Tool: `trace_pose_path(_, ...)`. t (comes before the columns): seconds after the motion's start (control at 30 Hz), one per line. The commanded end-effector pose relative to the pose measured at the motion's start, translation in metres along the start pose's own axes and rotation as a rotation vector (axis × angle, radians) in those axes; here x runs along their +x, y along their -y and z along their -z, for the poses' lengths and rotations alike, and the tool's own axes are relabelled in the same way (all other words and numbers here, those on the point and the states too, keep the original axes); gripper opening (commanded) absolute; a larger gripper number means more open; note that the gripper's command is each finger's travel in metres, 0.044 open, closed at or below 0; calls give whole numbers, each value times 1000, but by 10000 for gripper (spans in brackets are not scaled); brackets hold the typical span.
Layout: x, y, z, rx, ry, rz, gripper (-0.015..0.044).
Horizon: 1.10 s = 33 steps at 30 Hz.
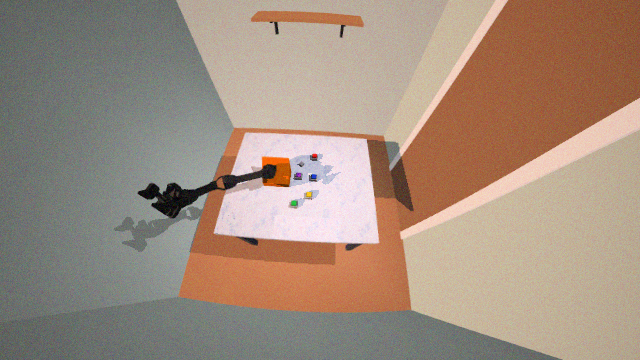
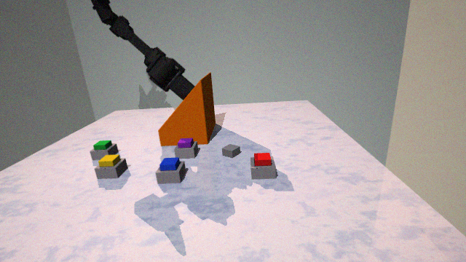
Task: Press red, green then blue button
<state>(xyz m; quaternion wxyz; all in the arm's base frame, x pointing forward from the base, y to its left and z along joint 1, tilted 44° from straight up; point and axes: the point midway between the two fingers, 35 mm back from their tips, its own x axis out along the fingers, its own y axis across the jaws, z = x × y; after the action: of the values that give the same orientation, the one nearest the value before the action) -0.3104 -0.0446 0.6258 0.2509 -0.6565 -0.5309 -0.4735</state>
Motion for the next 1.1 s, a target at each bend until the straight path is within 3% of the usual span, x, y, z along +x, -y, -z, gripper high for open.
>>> trace_pose_path(0.0,2,-7,-1,20,7,-9,400)
trace_pose_path(0.1,28,-74,-24,234,73,-115,400)
trace_pose_path(0.3,59,-148,-63,498,127,-280,400)
trace_pose_path(0.57,88,-277,-166,955,178,-636,400)
trace_pose_path(0.83,78,-378,-290,1326,150,-1047,400)
trace_pose_path(1.07,37,-442,-410,1559,45,-1464,400)
